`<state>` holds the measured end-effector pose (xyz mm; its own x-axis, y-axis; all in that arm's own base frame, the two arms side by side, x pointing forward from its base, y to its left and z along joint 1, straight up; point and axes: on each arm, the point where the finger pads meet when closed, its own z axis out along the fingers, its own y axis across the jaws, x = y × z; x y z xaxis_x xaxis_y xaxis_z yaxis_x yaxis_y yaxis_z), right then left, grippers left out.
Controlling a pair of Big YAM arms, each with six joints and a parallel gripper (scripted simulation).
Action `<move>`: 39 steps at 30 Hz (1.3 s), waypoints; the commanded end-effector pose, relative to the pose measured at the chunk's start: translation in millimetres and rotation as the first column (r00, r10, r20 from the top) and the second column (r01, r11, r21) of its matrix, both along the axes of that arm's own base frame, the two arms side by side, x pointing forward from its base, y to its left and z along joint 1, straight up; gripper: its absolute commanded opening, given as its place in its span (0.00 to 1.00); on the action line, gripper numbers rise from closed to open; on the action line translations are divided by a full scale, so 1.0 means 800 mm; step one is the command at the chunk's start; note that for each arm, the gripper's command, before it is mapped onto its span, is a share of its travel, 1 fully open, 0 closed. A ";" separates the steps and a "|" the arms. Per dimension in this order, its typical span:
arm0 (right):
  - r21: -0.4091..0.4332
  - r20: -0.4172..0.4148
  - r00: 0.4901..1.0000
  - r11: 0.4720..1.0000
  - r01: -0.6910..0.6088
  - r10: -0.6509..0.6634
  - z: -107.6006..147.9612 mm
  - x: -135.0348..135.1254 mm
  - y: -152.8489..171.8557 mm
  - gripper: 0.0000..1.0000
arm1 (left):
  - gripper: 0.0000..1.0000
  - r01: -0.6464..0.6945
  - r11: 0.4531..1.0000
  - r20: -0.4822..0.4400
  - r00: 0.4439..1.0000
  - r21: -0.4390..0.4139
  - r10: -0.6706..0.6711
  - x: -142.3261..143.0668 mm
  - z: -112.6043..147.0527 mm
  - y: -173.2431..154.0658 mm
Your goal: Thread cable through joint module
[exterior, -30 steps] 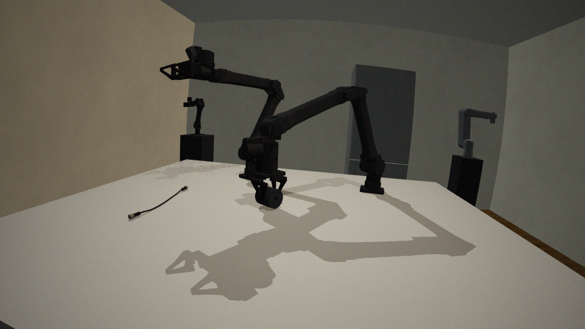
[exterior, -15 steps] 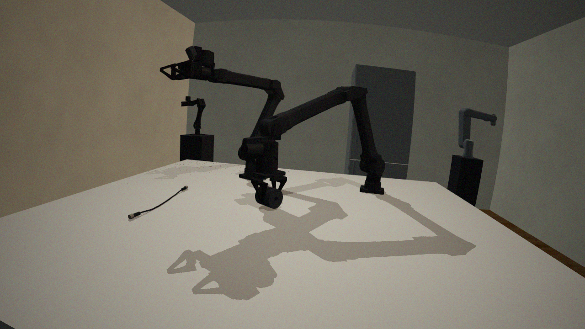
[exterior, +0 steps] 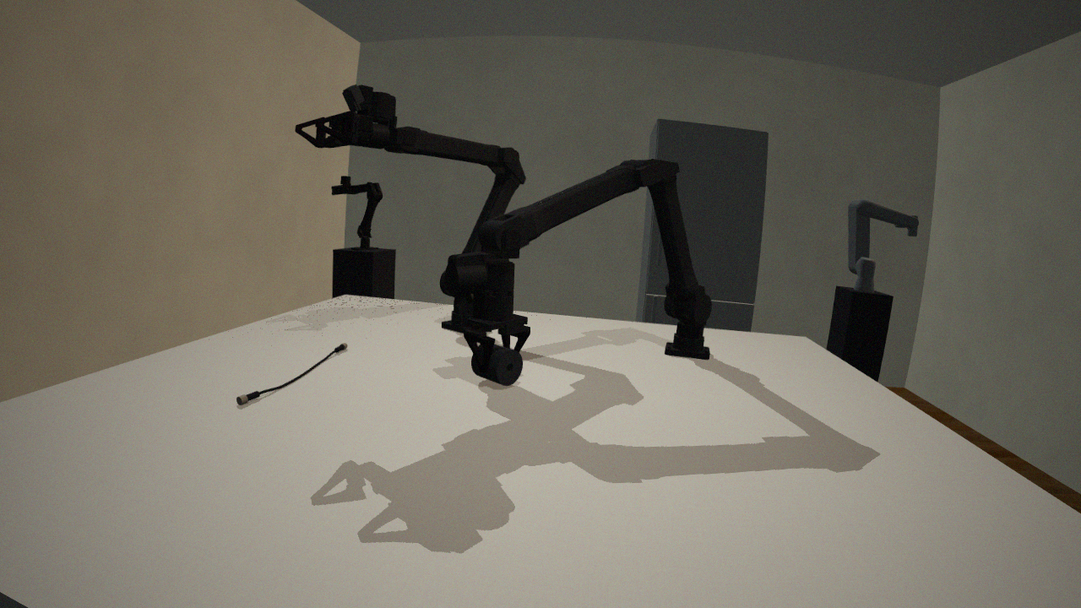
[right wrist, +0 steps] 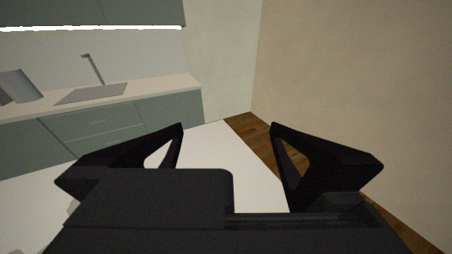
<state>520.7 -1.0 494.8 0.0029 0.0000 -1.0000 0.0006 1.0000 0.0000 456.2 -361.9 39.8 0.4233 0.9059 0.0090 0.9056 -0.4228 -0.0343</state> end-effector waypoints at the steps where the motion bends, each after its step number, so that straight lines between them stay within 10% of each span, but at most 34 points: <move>1: -0.006 0.030 1.000 1.000 -0.002 0.002 0.018 -0.003 0.003 0.96 | 0.70 0.006 0.995 0.126 0.992 -0.103 0.007 0.031 0.094 -0.035; 39: -0.006 0.030 1.000 1.000 -0.002 0.002 0.018 -0.003 0.003 0.96 | 0.70 -0.195 0.975 0.093 0.974 -0.103 0.204 0.034 0.091 -0.026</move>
